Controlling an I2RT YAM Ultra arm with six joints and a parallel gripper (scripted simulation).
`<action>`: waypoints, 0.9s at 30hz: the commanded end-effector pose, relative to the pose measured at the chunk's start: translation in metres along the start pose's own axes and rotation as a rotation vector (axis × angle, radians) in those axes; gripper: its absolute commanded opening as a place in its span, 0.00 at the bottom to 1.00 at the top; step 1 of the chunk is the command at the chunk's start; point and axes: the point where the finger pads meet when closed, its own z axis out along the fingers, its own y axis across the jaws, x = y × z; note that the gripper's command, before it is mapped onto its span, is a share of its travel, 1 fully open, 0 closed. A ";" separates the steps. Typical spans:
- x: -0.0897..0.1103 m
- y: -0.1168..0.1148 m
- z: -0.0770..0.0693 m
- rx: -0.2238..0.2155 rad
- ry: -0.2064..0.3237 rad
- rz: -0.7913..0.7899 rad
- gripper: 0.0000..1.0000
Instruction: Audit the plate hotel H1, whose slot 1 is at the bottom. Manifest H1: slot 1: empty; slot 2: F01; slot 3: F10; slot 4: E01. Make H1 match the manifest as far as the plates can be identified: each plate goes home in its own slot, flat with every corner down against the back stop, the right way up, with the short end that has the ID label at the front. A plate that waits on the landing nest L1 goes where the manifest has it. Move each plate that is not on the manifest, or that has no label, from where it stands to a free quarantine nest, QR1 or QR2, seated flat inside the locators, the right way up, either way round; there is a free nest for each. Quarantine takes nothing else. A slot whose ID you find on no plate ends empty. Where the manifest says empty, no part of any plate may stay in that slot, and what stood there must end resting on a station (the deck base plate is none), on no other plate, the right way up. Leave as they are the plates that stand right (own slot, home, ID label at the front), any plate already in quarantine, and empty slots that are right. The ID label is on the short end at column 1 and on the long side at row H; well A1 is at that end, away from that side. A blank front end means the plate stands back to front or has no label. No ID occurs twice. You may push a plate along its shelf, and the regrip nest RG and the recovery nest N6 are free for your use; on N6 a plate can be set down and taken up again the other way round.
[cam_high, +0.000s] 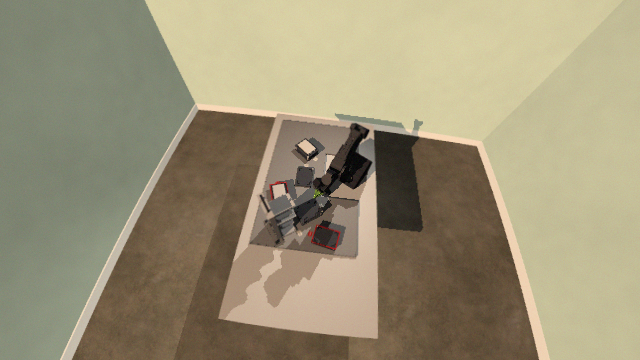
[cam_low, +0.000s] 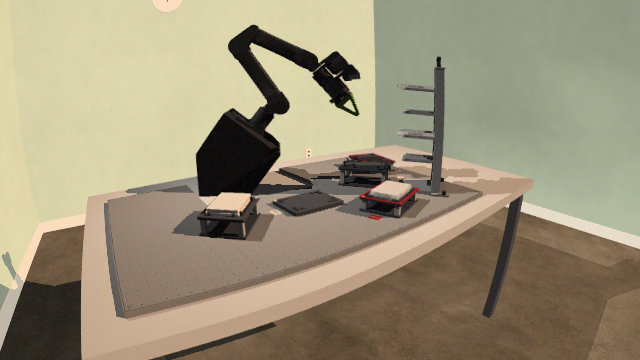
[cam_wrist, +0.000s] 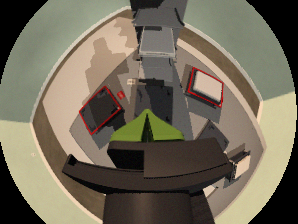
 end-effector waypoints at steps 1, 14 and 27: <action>-0.026 -0.005 -0.004 0.079 -0.077 0.036 0.00; -0.033 -0.009 -0.011 0.085 -0.114 0.048 0.00; -0.033 -0.008 -0.011 0.079 -0.112 0.047 0.00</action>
